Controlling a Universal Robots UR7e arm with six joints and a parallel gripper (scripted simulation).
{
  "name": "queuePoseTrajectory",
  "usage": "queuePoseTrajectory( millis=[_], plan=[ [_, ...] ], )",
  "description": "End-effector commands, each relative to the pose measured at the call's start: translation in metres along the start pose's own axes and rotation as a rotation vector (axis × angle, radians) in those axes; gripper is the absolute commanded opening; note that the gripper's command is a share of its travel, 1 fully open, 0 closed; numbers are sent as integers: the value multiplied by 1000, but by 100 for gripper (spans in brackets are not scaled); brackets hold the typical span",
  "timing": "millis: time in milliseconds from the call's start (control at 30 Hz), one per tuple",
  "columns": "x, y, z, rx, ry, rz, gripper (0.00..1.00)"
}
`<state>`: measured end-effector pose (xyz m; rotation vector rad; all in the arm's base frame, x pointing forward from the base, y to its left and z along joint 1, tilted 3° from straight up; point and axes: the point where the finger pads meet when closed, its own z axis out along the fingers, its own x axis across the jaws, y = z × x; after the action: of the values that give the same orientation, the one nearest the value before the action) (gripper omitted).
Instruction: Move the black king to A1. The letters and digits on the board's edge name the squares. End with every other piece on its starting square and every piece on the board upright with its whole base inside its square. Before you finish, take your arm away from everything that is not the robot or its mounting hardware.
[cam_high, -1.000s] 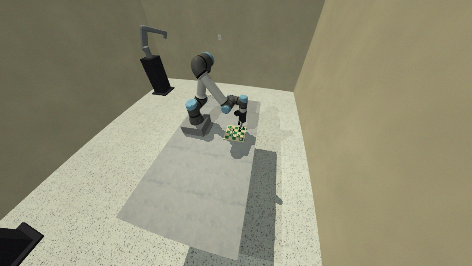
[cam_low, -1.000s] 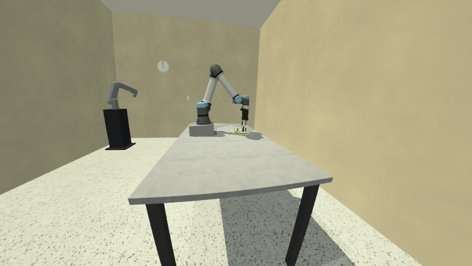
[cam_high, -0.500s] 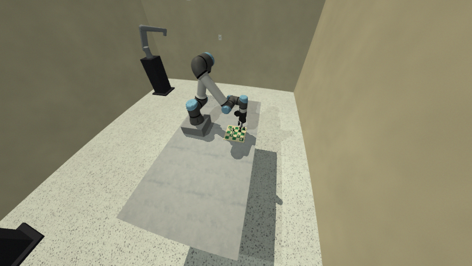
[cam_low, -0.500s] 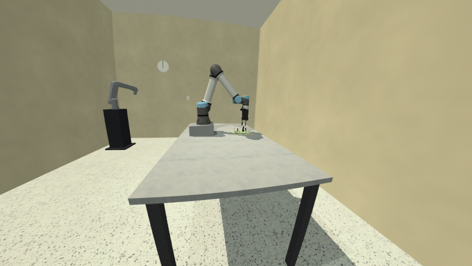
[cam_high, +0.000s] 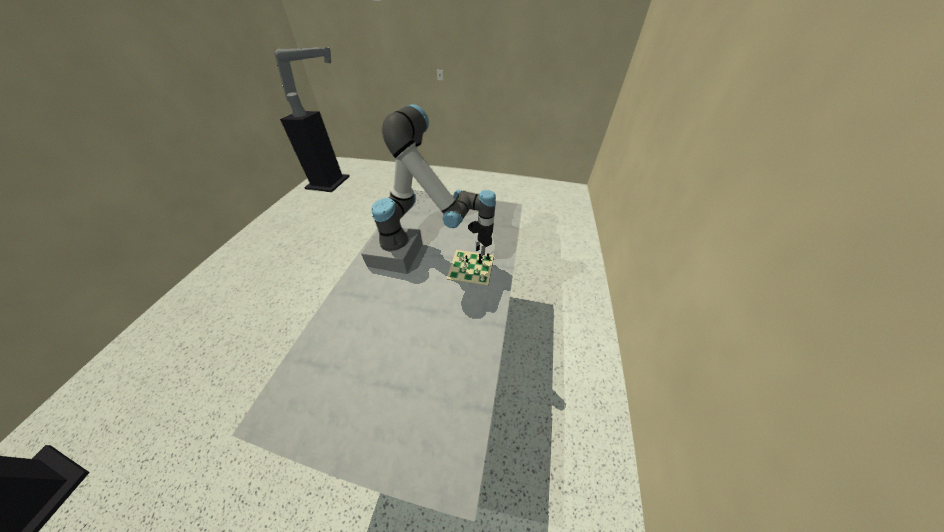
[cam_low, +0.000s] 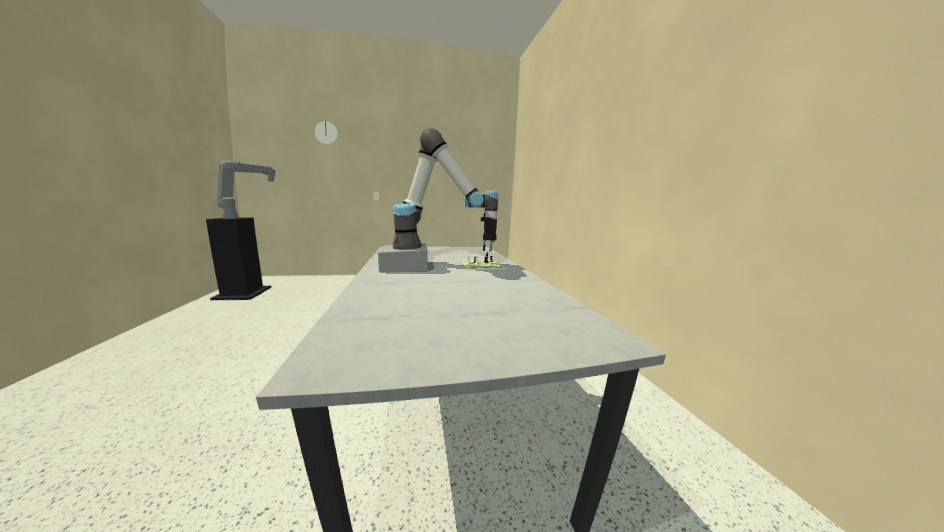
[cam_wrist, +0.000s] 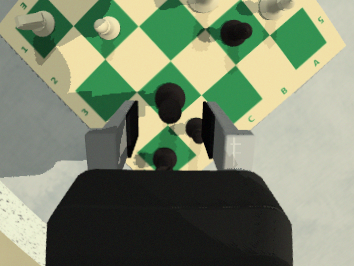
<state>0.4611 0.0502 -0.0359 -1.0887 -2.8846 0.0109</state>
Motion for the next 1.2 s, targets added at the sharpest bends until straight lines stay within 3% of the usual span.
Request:
queuePoseTrajectory(
  millis=[0, 767, 1167],
  plan=[
    [1, -1, 0, -1, 0, 0, 79],
    [1, -1, 0, 0, 0, 0, 79],
    [2, -1, 16, 1, 3, 0, 79]
  ],
)
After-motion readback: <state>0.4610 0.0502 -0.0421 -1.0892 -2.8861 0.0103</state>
